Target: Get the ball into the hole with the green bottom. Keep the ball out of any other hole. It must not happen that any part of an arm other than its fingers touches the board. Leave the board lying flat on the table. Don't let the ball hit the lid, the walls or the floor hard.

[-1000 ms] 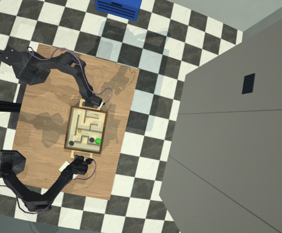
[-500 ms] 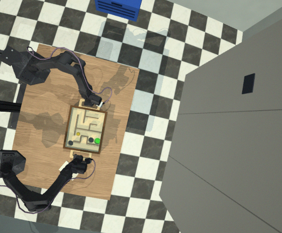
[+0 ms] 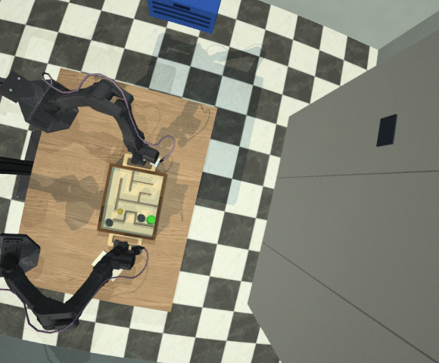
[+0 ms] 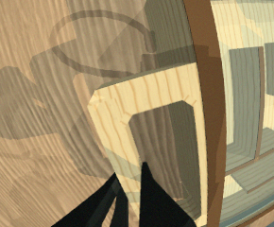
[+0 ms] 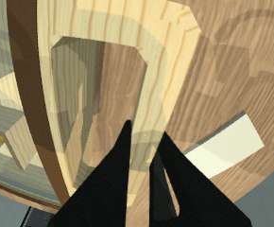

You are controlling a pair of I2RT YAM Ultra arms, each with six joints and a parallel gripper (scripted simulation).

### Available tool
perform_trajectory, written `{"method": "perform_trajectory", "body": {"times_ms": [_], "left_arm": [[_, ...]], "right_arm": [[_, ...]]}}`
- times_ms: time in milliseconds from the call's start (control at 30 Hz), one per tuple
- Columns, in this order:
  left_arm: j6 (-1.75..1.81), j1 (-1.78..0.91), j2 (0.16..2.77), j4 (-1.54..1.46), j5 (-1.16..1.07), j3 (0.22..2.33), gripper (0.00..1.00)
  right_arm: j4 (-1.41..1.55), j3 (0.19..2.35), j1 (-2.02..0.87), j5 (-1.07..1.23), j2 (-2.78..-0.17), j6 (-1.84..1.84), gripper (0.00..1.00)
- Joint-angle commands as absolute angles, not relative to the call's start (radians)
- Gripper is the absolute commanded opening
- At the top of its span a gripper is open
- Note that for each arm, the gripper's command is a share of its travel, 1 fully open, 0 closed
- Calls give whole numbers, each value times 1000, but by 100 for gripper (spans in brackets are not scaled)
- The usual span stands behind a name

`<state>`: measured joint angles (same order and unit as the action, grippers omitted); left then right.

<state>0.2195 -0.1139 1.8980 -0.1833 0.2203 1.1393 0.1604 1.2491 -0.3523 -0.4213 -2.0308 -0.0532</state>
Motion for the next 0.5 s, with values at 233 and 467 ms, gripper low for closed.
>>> {"method": "perform_trajectory", "body": {"times_ms": [233,467], "left_arm": [[196,-43,1946,-259,318,1184,0],[210,-69,1946,-277,349,1191,0]], "right_arm": [[215,1311,-293,-512,-1977,-38,0],[175,1311,-271,-479,-1995,-22,0]]}}
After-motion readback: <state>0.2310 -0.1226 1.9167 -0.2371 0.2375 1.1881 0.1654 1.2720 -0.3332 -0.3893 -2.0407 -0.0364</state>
